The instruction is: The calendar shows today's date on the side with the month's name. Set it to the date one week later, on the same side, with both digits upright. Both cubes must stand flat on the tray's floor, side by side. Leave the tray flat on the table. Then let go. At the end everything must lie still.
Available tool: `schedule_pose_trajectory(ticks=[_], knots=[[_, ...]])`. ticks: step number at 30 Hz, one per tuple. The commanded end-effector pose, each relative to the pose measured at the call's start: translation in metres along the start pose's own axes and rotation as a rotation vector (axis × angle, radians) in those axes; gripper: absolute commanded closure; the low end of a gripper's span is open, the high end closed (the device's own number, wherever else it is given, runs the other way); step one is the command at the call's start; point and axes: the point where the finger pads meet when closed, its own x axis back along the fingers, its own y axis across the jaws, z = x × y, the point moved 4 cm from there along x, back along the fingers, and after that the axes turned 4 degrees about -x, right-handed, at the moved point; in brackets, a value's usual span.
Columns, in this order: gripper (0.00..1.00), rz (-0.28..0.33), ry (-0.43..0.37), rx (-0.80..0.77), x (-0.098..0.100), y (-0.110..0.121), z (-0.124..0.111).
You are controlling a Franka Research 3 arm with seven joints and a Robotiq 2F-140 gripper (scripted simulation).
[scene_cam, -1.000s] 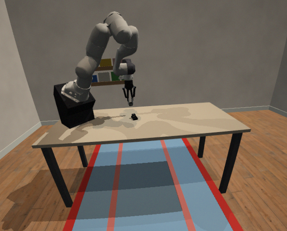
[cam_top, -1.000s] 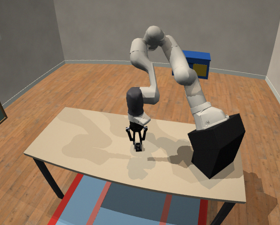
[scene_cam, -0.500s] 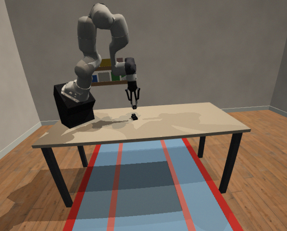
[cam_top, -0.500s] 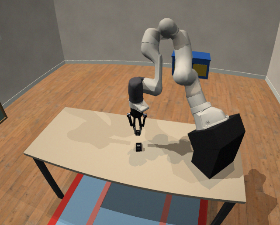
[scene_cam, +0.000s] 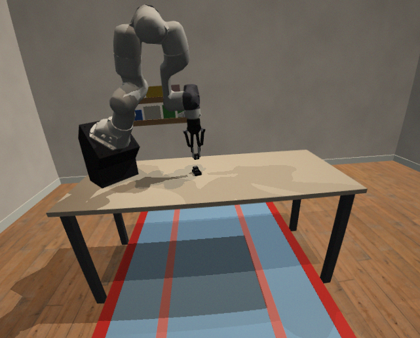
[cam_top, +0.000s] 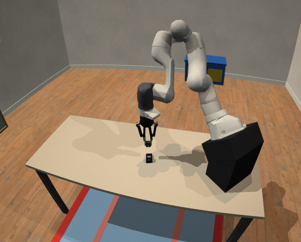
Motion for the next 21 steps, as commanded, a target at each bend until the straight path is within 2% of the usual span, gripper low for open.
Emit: schedule_pose_trajectory(ticks=[1, 14, 21], knots=[[0.84, 0.0, 0.007, 0.039, -0.003, 0.001, 0.001], [0.84, 0.0, 0.007, 0.039, -0.043, 0.001, 0.002], [0.84, 0.0, 0.007, 0.039, -0.055, 0.001, 0.002]])
